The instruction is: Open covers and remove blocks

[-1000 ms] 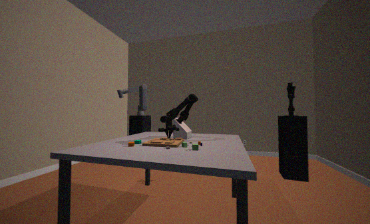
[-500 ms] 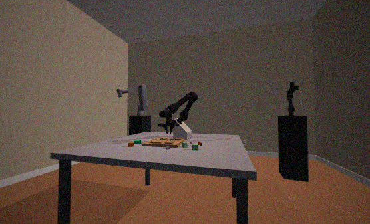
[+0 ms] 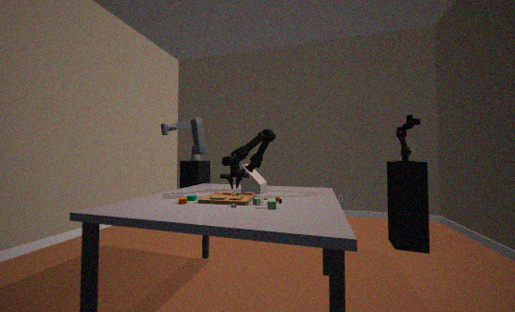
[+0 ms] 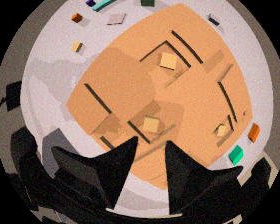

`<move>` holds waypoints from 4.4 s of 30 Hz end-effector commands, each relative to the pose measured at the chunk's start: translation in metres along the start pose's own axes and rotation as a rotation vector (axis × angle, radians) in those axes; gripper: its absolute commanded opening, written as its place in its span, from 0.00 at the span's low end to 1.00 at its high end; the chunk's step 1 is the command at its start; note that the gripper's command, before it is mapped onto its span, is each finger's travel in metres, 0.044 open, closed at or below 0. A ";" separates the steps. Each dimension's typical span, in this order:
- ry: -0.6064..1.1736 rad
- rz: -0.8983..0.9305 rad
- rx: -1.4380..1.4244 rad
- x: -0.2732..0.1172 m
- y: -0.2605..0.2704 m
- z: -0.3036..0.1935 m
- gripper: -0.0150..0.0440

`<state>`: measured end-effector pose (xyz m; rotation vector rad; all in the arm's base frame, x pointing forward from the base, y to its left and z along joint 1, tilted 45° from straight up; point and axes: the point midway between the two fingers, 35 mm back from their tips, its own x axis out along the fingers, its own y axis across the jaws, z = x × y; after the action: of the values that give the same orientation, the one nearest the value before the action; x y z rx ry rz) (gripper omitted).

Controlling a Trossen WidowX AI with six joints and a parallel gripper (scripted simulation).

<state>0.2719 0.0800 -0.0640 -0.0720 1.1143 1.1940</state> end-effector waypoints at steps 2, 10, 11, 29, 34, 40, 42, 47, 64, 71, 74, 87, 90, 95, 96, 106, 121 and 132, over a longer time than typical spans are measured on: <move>0.001 0.004 -0.064 0.002 0.001 -0.001 0.50; 0.000 0.004 -0.187 0.003 0.001 -0.001 0.50; 0.000 0.004 -0.202 0.003 0.001 -0.001 0.50; -0.001 0.004 -0.479 0.006 0.001 -0.001 0.50; -0.001 0.004 -0.556 0.007 0.001 -0.001 0.50; -0.001 0.004 -0.648 0.008 0.002 -0.001 0.50; -0.001 0.004 -0.679 0.008 0.002 -0.001 0.50; -0.001 0.004 -0.756 0.009 0.002 -0.001 0.50; -0.002 0.004 -1.017 0.011 0.002 -0.001 0.50; -0.003 0.004 -1.125 0.013 0.002 -0.001 0.50; -0.003 0.004 -1.171 0.013 0.002 -0.001 0.50; -0.002 0.005 -1.017 0.013 0.002 -0.001 0.50; -0.002 0.005 -0.973 0.014 0.002 -0.001 0.50; -0.002 0.005 -0.899 0.014 0.002 -0.001 0.50; -0.002 0.005 -0.884 0.014 0.002 -0.001 0.50; -0.002 0.005 -0.737 0.014 0.002 -0.001 0.50; -0.001 0.005 -0.515 0.015 0.002 -0.001 0.50; -0.001 0.005 -0.353 0.015 0.002 -0.001 0.50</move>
<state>0.2696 0.0898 -0.0748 -0.3741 0.8707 1.4001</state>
